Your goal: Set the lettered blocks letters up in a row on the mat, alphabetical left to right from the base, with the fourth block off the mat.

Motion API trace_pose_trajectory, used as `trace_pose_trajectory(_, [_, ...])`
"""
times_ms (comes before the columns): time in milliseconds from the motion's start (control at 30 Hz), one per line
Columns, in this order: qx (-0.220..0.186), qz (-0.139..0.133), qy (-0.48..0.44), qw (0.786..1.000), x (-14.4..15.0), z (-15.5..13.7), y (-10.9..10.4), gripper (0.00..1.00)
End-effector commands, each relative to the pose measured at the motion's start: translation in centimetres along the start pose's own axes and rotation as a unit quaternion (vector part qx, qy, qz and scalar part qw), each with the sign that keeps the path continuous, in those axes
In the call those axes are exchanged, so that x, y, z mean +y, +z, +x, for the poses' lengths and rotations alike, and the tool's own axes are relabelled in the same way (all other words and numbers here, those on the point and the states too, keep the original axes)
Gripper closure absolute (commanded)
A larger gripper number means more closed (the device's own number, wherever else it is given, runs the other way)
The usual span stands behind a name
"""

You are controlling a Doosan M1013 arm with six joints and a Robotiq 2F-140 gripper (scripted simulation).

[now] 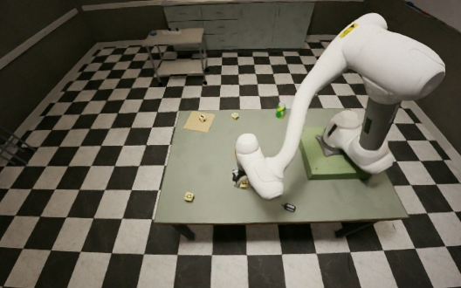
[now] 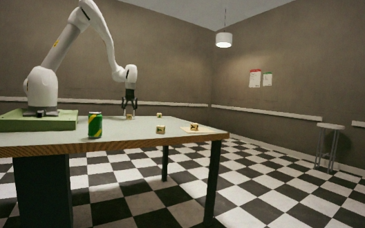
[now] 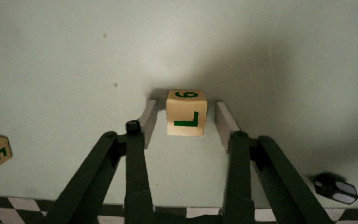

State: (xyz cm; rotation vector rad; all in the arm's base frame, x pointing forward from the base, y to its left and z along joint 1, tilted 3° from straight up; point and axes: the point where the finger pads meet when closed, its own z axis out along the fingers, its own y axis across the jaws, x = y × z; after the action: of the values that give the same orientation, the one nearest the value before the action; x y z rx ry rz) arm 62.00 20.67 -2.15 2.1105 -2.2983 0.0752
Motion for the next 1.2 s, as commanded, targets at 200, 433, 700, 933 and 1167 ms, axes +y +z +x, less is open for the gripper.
trace_pose_trajectory(200, [0.000, 0.001, 0.000, 1.000, -0.06, -0.03, 1.43, 0.45])
trace_pose_trajectory(433, [0.000, 0.001, 0.000, 1.000, -0.06, -0.03, 1.47, 0.45])
trace_pose_trajectory(700, [0.000, 0.001, 0.000, 1.000, -0.06, -0.03, 1.47, 0.56])
trace_pose_trajectory(933, [0.000, 0.001, 0.000, 1.000, -0.06, -0.03, 1.47, 0.56])
trace_pose_trajectory(1167, [0.000, 0.001, 0.000, 1.000, -0.06, -0.03, 1.47, 0.67])
